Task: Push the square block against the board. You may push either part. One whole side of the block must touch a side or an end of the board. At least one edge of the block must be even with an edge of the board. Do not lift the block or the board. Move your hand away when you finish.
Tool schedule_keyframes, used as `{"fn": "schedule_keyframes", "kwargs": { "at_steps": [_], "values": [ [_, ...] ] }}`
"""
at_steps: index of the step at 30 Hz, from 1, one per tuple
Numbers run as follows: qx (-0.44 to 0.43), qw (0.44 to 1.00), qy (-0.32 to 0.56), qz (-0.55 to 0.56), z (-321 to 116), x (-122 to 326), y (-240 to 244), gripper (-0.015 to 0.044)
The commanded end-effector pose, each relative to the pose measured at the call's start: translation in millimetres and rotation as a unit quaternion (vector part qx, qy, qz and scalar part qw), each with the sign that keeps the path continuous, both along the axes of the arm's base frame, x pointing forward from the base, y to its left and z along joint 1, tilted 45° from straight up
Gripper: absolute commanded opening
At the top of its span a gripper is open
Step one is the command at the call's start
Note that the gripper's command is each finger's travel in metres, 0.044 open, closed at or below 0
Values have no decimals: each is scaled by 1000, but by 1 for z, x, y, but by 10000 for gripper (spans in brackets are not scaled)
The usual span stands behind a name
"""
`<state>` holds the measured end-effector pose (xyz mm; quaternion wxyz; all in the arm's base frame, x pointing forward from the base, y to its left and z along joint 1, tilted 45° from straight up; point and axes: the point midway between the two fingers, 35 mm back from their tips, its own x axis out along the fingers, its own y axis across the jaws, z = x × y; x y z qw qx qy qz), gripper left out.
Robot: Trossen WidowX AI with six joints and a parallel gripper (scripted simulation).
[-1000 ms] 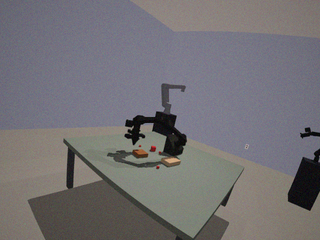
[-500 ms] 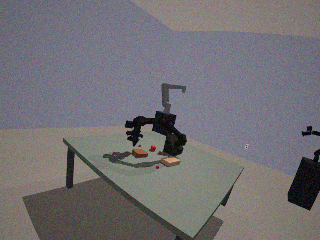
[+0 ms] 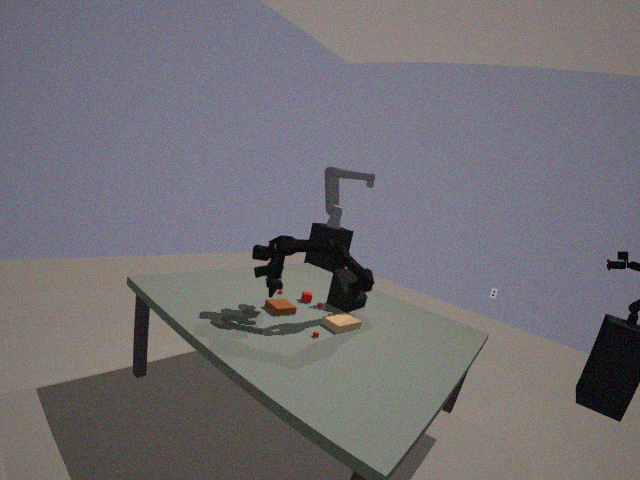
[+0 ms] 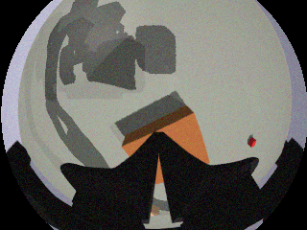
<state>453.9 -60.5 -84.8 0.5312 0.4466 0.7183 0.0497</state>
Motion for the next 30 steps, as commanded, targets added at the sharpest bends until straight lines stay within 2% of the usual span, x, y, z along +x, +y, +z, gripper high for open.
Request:
{"fn": "schedule_keyframes", "kwargs": {
  "at_steps": [1, 11, 18, 23, 30],
  "values": [
    [5, 997, -57, 54, 11, 7, 9, 0],
    [13, 971, -167, 168, 28, 16, 29, 0],
    [13, 971, -169, 170, 26, 16, 31, 0],
    [15, 971, -170, 170, -9, 15, 67, 0],
    [15, 971, -170, 170, -11, 14, 69, 0]
  ]
}}
